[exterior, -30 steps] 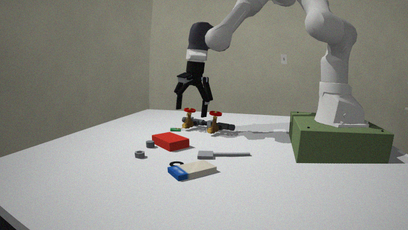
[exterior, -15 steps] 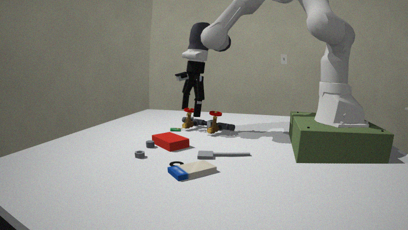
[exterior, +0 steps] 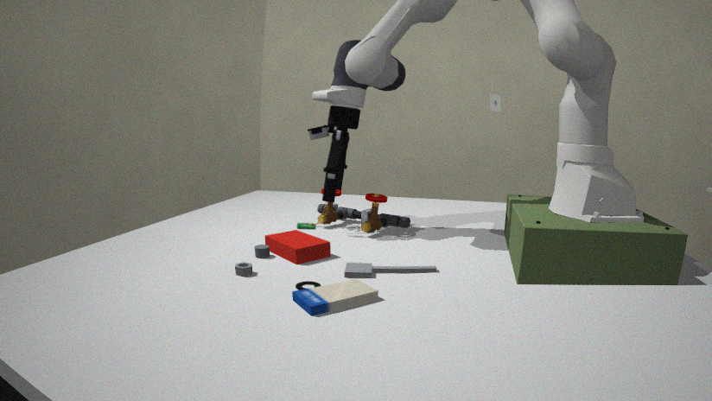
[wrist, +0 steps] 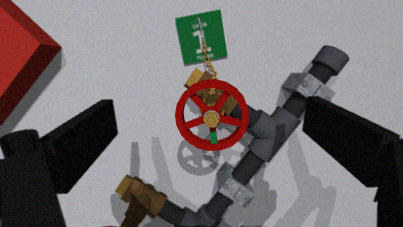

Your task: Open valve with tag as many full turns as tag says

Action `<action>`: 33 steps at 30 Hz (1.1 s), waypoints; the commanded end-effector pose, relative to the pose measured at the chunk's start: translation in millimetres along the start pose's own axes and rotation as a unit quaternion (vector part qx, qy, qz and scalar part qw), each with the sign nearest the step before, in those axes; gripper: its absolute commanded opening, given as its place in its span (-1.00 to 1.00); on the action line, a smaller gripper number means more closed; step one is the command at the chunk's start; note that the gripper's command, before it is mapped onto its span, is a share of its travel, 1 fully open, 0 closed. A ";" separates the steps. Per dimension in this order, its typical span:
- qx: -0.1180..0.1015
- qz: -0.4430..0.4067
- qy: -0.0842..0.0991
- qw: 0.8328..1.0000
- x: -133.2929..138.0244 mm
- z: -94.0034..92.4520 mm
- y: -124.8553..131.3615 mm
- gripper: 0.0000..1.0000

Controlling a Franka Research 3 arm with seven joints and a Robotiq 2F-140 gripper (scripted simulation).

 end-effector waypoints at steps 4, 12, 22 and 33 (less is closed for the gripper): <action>0.007 0.172 0.009 0.985 0.3 -1.6 -3.0 1.00; 0.016 0.309 0.006 0.951 0.3 -1.6 -2.5 1.00; 0.023 0.427 0.007 0.904 -0.1 -1.6 -2.2 1.00; 0.030 0.589 0.019 0.807 -1.0 -1.6 -2.5 1.00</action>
Point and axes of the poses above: the point where the finger pads meet when closed, its own z axis out along the fingers, its own x axis across the jaws, y = z × x, the point moved 3 cm from there along -z, back along the fingers, and after that the axes turned 14 degrees about -z, right-handed, at the moved point
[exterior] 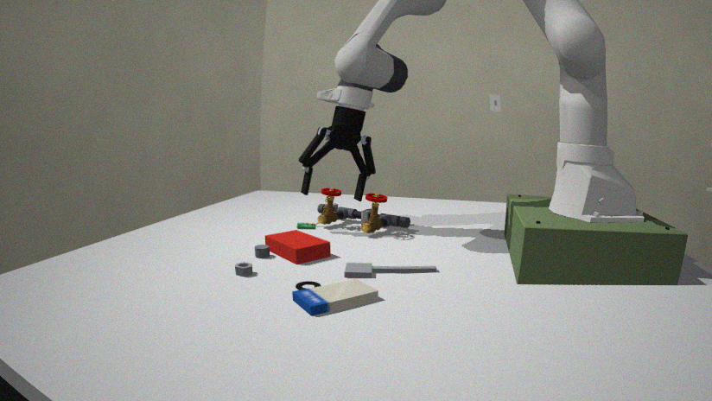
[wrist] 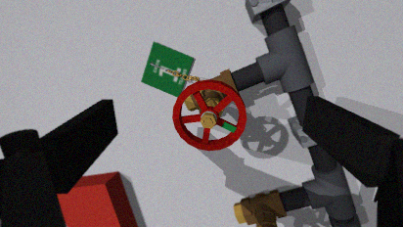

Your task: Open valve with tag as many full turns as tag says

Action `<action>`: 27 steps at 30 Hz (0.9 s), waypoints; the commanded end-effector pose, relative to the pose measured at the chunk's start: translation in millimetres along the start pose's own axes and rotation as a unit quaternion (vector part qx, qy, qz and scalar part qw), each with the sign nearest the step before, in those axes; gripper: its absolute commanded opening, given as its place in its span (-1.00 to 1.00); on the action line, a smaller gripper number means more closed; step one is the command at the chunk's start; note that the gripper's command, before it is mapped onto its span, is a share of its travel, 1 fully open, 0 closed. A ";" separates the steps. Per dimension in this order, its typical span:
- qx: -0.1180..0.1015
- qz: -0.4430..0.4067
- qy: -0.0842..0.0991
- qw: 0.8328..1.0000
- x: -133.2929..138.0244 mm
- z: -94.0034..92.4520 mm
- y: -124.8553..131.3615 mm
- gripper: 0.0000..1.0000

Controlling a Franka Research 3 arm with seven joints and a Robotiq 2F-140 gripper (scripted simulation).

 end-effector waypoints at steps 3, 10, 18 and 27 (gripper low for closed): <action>0.012 0.164 0.028 0.986 -2.6 -1.9 -3.1 1.00; 0.020 0.251 0.041 0.967 -3.5 -1.8 -3.1 1.00; 0.024 0.333 0.061 0.941 -4.7 -1.7 -3.4 1.00; 0.024 0.333 0.061 0.941 -4.7 -1.7 -3.4 1.00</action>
Point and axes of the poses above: the point where the finger pads meet when closed, its own z axis out along the fingers, its own x axis across the jaws, y = z × x, the point moved 3 cm from there along -z, back along the fingers, and after that the axes turned 14 degrees about -z, right-handed, at the moved point
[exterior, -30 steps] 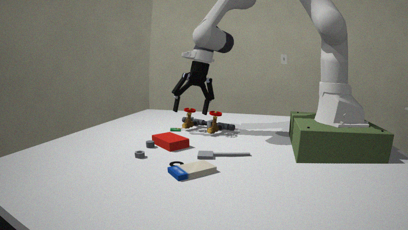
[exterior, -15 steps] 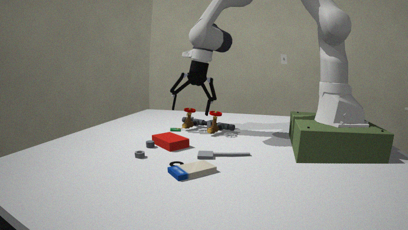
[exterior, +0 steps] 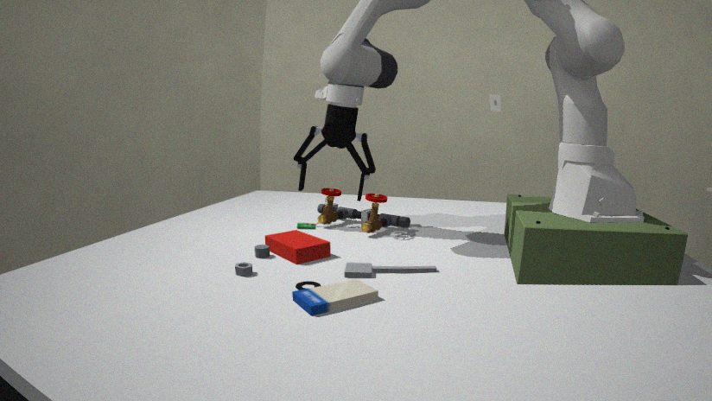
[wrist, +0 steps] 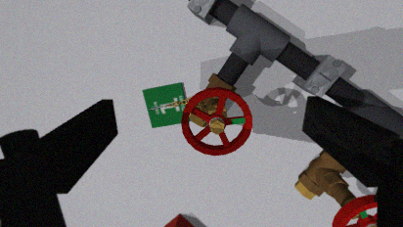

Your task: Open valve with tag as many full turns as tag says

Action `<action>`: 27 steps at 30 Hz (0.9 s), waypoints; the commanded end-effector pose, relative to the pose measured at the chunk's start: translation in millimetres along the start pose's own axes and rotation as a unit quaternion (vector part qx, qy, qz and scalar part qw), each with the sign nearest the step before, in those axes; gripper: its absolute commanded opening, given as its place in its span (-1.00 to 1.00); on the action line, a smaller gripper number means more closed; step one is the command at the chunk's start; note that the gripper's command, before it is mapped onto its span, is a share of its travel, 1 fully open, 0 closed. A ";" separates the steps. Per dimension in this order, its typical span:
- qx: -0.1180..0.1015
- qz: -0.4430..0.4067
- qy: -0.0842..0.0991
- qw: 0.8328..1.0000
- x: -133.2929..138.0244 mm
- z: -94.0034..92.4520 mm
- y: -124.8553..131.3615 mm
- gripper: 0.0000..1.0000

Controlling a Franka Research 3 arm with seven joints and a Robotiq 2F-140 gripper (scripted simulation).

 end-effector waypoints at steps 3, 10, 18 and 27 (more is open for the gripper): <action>-0.003 0.055 0.016 0.998 1.9 2.0 3.3 1.00; -0.003 0.055 0.016 0.998 1.9 2.0 3.3 1.00; -0.003 0.055 0.016 0.998 1.8 0.9 3.2 1.00; -0.004 0.055 0.016 0.998 1.0 -10.7 2.6 1.00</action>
Point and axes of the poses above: the point where the finger pads meet when closed, its own z axis out along the fingers, its own x axis across the jaws, y = z × x, the point moved 3 cm from there along -z, back along the fingers, and after that the axes turned 14 degrees about -z, right-handed, at the moved point
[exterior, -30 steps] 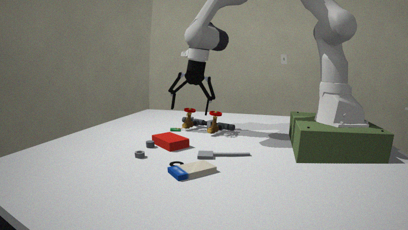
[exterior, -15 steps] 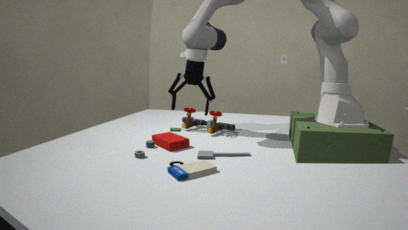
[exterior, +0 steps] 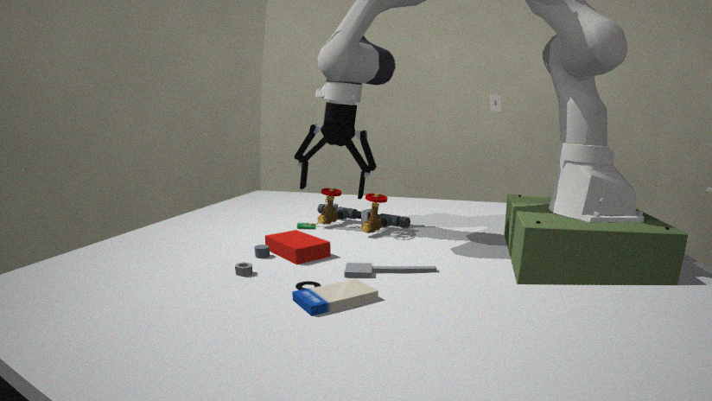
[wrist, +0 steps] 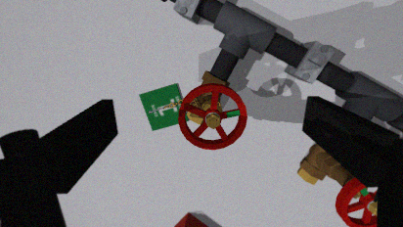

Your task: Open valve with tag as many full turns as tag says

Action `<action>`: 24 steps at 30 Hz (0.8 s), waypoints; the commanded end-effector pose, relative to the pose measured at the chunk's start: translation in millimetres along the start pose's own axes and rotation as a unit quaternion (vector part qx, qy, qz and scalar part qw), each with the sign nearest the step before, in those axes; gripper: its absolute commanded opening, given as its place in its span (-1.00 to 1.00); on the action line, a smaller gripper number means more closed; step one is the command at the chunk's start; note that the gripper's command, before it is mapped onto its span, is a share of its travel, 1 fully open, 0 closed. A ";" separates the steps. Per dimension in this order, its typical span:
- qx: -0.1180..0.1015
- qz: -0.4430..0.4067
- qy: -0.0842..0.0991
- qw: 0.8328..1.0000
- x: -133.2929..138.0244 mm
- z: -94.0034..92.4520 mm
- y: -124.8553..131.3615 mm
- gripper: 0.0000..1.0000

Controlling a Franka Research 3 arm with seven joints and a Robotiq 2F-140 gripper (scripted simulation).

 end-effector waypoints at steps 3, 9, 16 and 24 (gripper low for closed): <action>-0.002 0.006 0.001 1.000 0.1 -7.2 0.5 1.00; -0.002 0.006 0.001 1.000 -0.2 -21.4 0.1 1.00; -0.002 0.006 0.001 1.000 -0.1 -38.1 0.0 1.00; -0.002 0.006 0.000 1.000 0.2 -48.1 0.0 1.00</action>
Point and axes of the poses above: the point where the finger pads meet when closed, its own z axis out along the fingers, its own x axis across the jaws, y = z × x, the point moved 3 cm from there along -z, back along the fingers, and after that the axes turned 14 degrees about -z, right-handed, at the moved point
